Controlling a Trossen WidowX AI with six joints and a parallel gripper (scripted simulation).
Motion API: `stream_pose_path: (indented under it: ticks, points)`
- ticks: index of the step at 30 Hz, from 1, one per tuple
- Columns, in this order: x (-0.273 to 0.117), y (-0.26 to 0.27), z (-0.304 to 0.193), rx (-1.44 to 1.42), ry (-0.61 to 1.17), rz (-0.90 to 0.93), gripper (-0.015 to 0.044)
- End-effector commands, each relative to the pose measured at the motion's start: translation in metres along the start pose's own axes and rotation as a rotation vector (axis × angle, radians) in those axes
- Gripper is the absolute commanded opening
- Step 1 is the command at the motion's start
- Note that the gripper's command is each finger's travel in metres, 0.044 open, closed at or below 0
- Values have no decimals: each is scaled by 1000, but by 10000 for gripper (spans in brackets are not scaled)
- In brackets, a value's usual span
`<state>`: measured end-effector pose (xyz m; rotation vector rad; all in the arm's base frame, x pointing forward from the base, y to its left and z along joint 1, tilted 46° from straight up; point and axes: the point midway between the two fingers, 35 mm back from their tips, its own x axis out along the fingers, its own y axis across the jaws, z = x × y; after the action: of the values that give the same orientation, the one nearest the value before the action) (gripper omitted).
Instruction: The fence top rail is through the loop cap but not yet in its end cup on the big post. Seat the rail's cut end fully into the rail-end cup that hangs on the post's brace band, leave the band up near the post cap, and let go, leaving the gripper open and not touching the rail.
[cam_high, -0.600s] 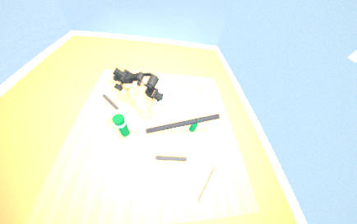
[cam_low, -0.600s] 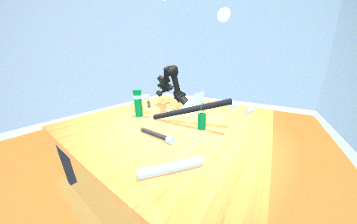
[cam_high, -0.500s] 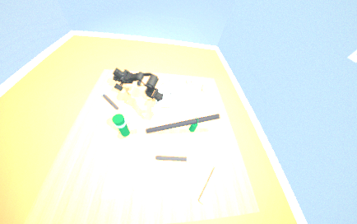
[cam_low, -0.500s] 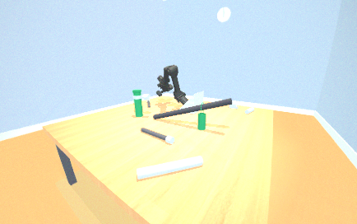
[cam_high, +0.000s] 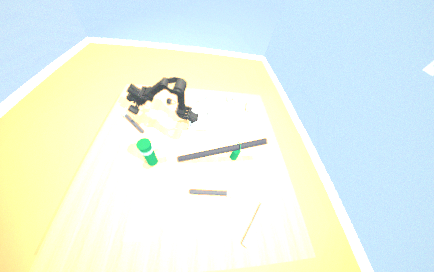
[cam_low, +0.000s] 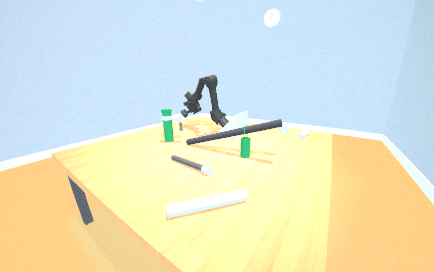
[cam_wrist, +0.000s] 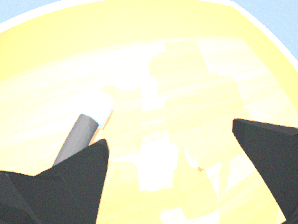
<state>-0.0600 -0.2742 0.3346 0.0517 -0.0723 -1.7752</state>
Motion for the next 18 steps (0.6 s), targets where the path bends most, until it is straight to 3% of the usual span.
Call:
stream_pose_path:
  ticks: [1, 10, 18]
  points:
    - [14, 39, 12, -1, 8, 120, 440]
    - [27, 134, 27, -46, 35, 384, 440]
    - [6, 231, 16, -196, 71, 636, 440]
